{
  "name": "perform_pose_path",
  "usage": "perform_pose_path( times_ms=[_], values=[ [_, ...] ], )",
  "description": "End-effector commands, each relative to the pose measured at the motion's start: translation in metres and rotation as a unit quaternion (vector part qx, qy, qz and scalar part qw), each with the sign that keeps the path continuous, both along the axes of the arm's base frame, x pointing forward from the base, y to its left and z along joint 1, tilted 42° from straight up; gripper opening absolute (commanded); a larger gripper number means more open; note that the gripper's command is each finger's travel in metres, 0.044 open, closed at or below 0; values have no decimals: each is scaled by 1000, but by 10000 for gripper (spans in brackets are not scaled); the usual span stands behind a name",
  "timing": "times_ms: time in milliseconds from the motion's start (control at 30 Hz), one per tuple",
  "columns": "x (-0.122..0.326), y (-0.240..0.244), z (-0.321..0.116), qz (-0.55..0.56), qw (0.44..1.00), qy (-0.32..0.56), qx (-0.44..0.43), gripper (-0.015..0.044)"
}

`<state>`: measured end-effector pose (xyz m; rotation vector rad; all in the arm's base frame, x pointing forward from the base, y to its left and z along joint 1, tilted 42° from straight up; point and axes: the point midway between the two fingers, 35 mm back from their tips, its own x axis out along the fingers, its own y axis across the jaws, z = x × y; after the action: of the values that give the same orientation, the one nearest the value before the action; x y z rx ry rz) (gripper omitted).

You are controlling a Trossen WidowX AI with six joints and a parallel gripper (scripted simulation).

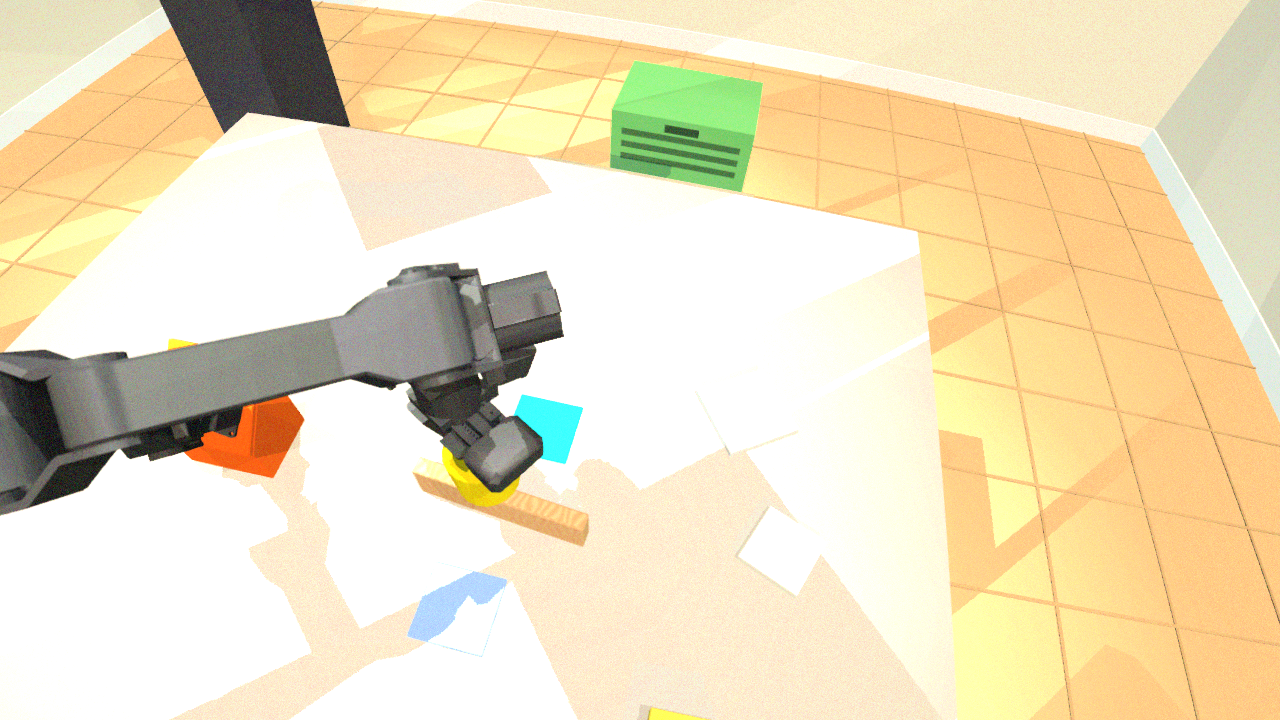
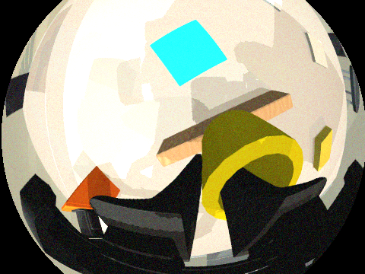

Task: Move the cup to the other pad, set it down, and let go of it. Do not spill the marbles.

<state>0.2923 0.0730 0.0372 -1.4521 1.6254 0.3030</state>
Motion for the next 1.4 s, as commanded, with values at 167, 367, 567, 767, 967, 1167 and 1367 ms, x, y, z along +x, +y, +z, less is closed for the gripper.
perform_pose_path(
  times_ms=[167,367,567,767,967,1167,1367],
  values=[
    [3,19,-14,-1,1000,-3,4,0],
    [4,30,-23,-1,1000,-3,5,0],
    [5,40,-31,-1,1000,-3,5,0],
    [6,50,-39,-1,1000,-3,5,0],
    [7,60,-47,-1,1000,-4,6,0],
    [8,70,-54,-1,1000,-4,6,0],
    [9,81,-62,-1,1000,-4,6,0]
  ],
)
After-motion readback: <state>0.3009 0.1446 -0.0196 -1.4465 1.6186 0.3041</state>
